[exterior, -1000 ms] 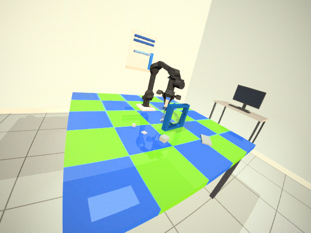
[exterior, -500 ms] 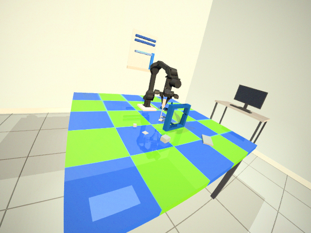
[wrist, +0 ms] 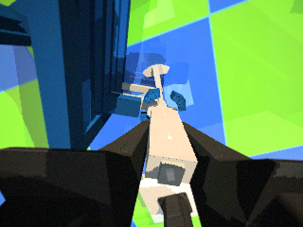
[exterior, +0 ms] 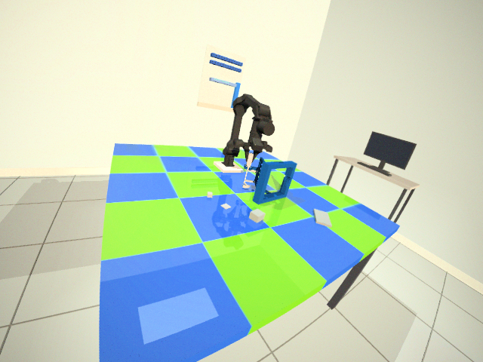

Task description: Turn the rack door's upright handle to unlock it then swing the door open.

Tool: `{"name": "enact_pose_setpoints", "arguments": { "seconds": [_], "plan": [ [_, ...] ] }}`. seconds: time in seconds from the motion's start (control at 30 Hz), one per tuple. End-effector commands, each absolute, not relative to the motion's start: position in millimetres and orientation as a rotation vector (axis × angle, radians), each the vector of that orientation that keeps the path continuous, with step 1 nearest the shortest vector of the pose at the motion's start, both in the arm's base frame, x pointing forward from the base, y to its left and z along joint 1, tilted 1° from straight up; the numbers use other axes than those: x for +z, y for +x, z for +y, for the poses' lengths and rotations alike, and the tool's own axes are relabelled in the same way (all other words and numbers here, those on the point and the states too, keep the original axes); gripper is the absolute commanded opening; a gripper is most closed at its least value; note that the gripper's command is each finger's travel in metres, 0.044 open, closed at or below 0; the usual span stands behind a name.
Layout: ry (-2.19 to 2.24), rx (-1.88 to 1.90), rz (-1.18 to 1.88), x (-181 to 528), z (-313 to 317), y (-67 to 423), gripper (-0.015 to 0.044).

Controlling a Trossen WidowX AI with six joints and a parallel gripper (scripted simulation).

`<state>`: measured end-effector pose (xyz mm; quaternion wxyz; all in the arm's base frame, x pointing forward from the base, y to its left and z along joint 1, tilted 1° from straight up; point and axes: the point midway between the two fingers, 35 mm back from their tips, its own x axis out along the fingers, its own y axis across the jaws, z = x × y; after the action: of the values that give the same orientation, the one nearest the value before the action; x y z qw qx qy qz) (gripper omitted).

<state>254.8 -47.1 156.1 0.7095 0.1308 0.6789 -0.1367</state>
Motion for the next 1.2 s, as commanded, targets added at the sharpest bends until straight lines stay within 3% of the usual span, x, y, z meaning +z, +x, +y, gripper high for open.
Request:
{"name": "enact_pose_setpoints", "arguments": {
  "seconds": [0.0, 1.17],
  "plan": [
    [0.243, -0.248, 1.507, 156.1, -50.8, 255.4, 0.0009],
    [-0.154, 0.121, 1.520, 157.7, -118.4, 262.1, 0.0009]
  ]
}}
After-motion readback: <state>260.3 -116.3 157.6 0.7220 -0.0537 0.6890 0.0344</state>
